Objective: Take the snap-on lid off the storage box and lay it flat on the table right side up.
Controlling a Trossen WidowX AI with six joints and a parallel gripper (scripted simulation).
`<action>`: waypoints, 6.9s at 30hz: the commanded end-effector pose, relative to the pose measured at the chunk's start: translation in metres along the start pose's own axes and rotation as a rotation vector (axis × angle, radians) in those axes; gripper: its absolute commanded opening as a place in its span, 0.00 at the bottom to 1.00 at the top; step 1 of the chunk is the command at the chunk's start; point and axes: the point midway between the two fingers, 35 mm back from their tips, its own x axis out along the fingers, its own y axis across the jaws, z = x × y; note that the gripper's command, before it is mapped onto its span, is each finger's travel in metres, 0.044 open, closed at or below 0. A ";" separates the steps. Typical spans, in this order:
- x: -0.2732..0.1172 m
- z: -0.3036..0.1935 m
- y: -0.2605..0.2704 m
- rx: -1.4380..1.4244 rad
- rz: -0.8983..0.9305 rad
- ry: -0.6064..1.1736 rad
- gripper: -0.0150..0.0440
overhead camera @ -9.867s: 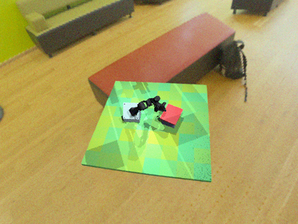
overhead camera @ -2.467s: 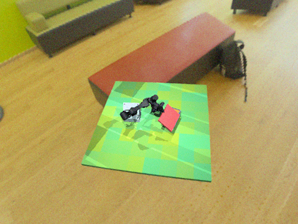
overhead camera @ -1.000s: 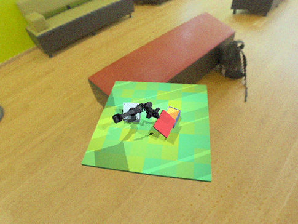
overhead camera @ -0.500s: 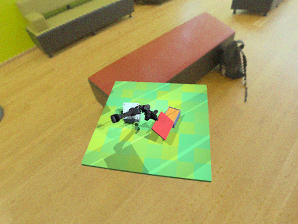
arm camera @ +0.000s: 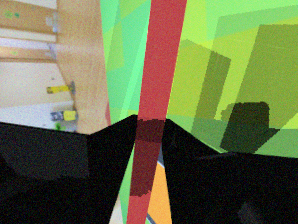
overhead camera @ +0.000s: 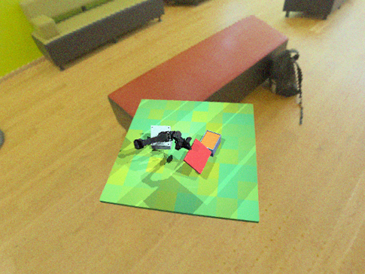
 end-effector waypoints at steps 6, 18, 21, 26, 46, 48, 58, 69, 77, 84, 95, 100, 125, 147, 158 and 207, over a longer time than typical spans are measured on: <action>-0.003 0.021 0.004 0.014 0.015 0.004 0.25; -0.006 0.045 0.002 0.014 0.016 0.003 0.25; -0.006 0.051 0.002 0.014 0.016 0.003 0.25; -0.007 0.062 0.001 0.014 0.017 0.003 0.25; -0.007 0.077 -0.004 0.014 0.018 0.002 0.25; -0.006 0.076 -0.006 0.014 0.018 0.002 0.25; 0.002 0.075 -0.016 0.014 0.019 0.001 0.25; 0.008 0.075 -0.023 0.014 0.020 0.000 0.25; 0.012 0.075 -0.027 0.014 0.020 -0.001 0.25; 0.015 0.075 -0.031 0.014 0.021 -0.001 0.25; 0.021 0.075 -0.038 0.013 0.021 -0.002 0.25; 0.023 0.075 -0.041 0.013 0.022 -0.002 0.25; 0.036 0.075 -0.056 0.012 0.023 -0.004 0.25; 0.048 0.075 -0.069 0.011 0.023 -0.005 0.25; 0.053 0.075 -0.075 0.010 0.024 -0.005 0.25; 0.079 0.075 -0.105 0.008 0.024 -0.006 0.25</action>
